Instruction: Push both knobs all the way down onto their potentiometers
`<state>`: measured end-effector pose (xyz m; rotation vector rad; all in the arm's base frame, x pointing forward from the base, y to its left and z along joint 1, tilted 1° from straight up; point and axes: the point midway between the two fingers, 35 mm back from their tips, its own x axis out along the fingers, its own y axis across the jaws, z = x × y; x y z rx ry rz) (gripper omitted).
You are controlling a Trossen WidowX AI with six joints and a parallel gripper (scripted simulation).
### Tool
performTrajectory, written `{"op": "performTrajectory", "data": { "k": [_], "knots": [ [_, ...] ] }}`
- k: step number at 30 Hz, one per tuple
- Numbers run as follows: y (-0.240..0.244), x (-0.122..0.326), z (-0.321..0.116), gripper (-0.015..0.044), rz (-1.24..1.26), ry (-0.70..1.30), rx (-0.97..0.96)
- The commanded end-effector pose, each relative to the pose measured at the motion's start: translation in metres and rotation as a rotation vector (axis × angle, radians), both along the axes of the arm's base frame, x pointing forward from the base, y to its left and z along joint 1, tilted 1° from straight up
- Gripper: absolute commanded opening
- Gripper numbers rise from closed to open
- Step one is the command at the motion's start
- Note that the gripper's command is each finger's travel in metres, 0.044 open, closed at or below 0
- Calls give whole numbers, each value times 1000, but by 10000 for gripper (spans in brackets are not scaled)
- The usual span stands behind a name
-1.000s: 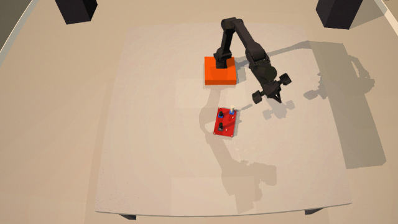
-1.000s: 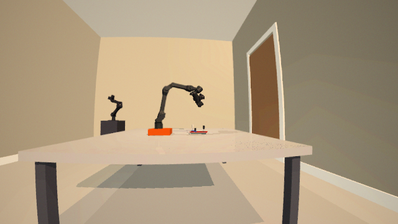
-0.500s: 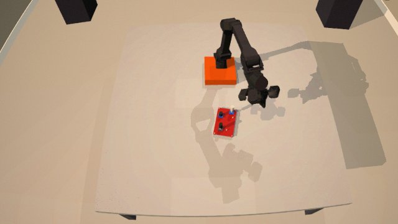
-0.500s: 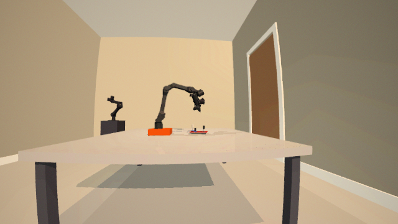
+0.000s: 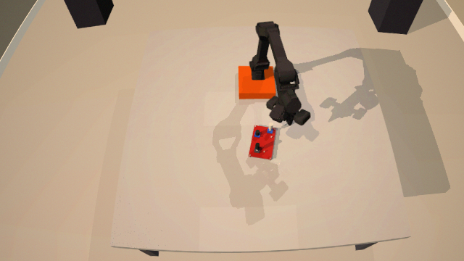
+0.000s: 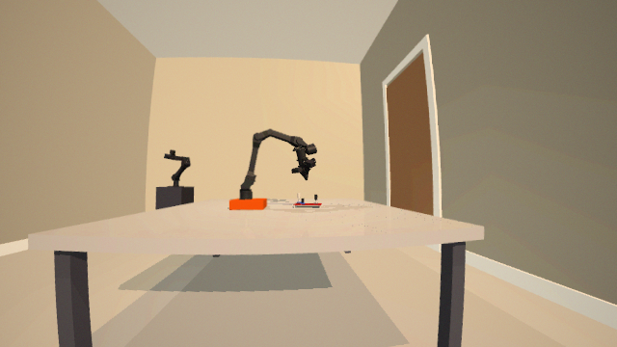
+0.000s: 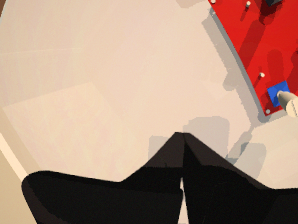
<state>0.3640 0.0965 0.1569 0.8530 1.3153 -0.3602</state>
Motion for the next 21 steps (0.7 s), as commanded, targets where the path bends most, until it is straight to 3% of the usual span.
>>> {"op": "performTrajectory", "data": {
  "k": [1,14,21],
  "knots": [
    [-15,-10,-11,0,-104,73,-27],
    [-59,-45,-37,0,-446,280,-133],
    [-61,-47,-40,0,-463,289,-139]
  ]
}}
